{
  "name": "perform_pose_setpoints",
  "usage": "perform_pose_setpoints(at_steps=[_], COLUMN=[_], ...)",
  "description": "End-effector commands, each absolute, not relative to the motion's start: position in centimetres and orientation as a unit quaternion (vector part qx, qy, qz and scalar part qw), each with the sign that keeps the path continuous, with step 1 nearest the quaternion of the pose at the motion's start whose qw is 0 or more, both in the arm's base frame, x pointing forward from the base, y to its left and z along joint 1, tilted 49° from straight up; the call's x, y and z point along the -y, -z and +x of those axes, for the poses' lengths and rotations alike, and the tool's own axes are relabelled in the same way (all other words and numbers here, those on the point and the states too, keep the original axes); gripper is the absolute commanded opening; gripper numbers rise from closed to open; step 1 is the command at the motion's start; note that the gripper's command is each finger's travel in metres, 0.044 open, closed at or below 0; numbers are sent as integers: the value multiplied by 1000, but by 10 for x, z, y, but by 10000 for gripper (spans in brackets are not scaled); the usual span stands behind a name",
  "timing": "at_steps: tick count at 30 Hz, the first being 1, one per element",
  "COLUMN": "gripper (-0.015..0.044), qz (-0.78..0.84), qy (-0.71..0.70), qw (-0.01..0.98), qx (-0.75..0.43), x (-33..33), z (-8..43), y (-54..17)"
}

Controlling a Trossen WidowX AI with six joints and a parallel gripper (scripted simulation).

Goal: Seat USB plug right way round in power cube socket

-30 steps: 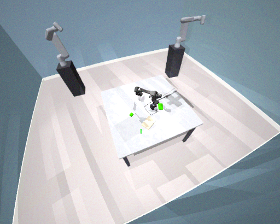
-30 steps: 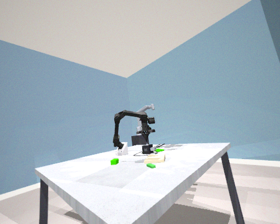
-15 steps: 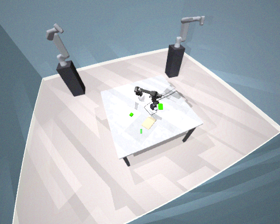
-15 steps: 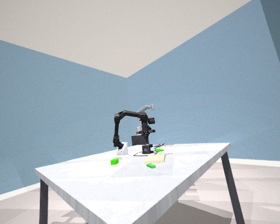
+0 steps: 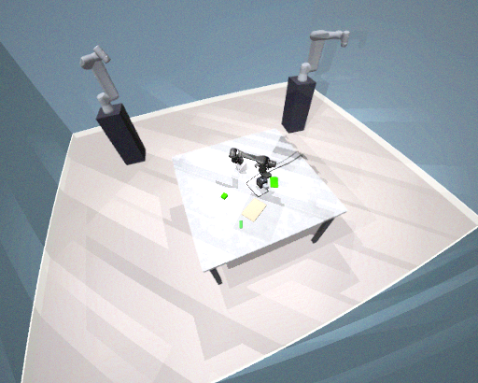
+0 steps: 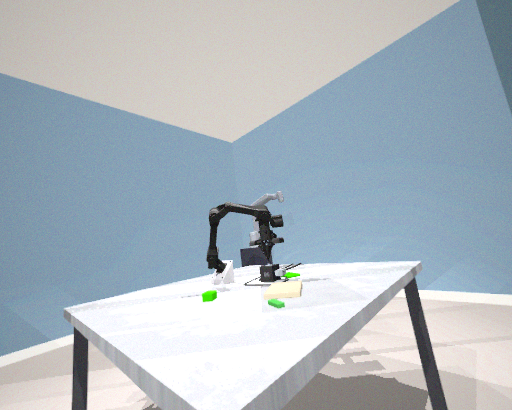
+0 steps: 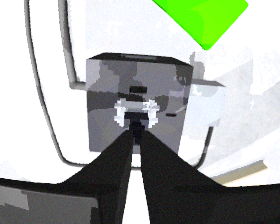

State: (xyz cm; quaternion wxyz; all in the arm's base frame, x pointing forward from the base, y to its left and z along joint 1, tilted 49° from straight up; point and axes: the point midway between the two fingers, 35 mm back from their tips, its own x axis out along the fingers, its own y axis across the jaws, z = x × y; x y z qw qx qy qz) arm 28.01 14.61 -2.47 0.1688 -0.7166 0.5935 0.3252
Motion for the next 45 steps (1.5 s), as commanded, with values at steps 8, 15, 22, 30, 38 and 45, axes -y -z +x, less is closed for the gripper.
perform_pose_setpoints(at_steps=[8, 15, 22, 30, 38, 45], gripper=[0, 0, 0, 0, 0, 0], qz=[-719, -719, -719, -719, -719, -719], qy=[-324, -324, -324, -324, -324, -324], qw=[167, 167, 167, 167, 167, 167], qx=[-592, -592, -592, -592, -592, -592], x=[-145, -144, -144, -143, -142, -142], z=[281, 281, 281, 281, 281, 281], y=[25, 26, 26, 27, 28, 28])
